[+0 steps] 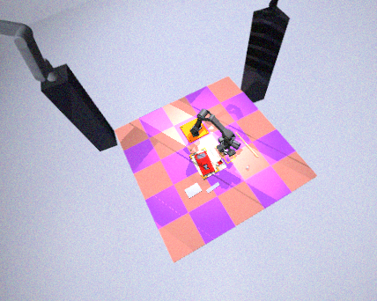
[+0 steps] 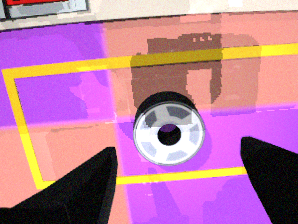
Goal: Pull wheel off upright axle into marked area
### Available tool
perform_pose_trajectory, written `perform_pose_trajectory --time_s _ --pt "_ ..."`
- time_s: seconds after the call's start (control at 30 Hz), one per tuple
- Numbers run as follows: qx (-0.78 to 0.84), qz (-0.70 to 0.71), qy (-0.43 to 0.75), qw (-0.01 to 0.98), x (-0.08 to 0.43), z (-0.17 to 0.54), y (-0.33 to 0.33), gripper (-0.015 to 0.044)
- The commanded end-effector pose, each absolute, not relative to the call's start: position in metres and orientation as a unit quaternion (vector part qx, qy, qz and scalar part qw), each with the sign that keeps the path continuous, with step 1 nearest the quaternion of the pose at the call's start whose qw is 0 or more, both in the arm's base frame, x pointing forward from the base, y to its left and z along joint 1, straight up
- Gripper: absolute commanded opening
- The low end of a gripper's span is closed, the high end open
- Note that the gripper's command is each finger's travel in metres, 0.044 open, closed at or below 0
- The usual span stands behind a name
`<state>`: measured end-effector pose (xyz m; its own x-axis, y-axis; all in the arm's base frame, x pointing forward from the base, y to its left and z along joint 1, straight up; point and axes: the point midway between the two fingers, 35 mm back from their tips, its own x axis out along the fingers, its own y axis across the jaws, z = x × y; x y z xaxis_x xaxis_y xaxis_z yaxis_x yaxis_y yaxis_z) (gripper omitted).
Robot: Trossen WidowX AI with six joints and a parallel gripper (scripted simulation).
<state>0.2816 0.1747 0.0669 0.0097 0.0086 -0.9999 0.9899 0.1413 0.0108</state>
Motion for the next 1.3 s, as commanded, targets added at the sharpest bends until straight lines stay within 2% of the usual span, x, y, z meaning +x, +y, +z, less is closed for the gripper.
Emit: perform_pose_trajectory --time_s 0.0,0.07,0.23,0.27,0.5,1.27 --pt "0.475 -0.454 0.530 0.537 0.282 0.098 0.175 0.0300" --pt "0.475 -0.454 0.529 0.537 0.282 0.100 0.175 0.0300" --pt "0.474 -0.453 0.531 0.537 0.260 0.110 0.161 0.0431" --pt "0.474 -0.454 0.531 0.536 0.253 0.115 0.157 0.0440" --pt "0.473 -0.456 0.530 0.536 0.207 0.142 0.128 0.0440" --pt "0.473 -0.456 0.530 0.536 0.206 0.142 0.128 0.0440"
